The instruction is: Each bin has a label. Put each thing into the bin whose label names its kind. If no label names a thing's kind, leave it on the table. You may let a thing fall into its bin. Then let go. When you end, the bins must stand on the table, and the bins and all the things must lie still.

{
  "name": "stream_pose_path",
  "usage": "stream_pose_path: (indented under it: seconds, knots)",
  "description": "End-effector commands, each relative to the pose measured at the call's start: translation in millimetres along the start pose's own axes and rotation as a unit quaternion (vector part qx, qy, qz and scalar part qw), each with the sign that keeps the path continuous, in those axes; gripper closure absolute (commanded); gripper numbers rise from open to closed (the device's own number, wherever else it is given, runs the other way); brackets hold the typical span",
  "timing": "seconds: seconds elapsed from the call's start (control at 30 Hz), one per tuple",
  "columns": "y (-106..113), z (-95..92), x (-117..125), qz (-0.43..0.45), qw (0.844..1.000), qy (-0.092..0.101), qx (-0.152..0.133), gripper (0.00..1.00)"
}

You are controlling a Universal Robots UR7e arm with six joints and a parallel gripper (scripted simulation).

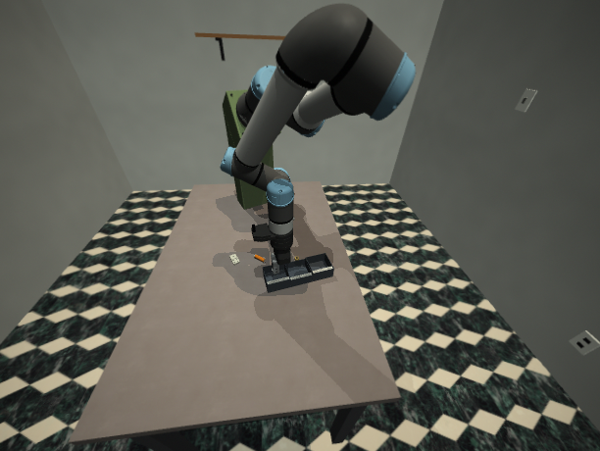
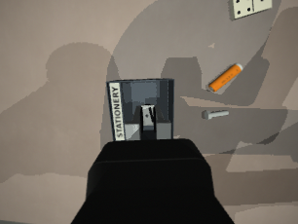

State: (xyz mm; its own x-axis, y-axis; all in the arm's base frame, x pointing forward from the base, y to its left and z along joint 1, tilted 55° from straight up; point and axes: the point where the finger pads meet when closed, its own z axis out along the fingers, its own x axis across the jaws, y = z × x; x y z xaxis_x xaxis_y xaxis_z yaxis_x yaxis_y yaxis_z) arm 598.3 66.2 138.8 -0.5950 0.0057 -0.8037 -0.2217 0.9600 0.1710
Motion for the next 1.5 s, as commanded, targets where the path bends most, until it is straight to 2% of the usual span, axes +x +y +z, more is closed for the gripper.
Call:
stream_pose_path:
  seconds: [0.0, 0.43, 0.97, 1.0, 1.47]
  knots:
    - [0, 10.5, -1, 0.000, 1.000, -0.001, 0.000, 0.68]
    - [0, 31.9, -1, 0.000, 1.000, -0.001, 0.000, 0.68]
    - [0, 31.8, -1, 0.000, 1.000, -0.001, 0.000, 0.68]
    - [0, 31.9, -1, 0.000, 1.000, -0.001, 0.000, 0.38]
    - [0, 31.9, -1, 0.000, 1.000, -0.001, 0.000, 0.38]
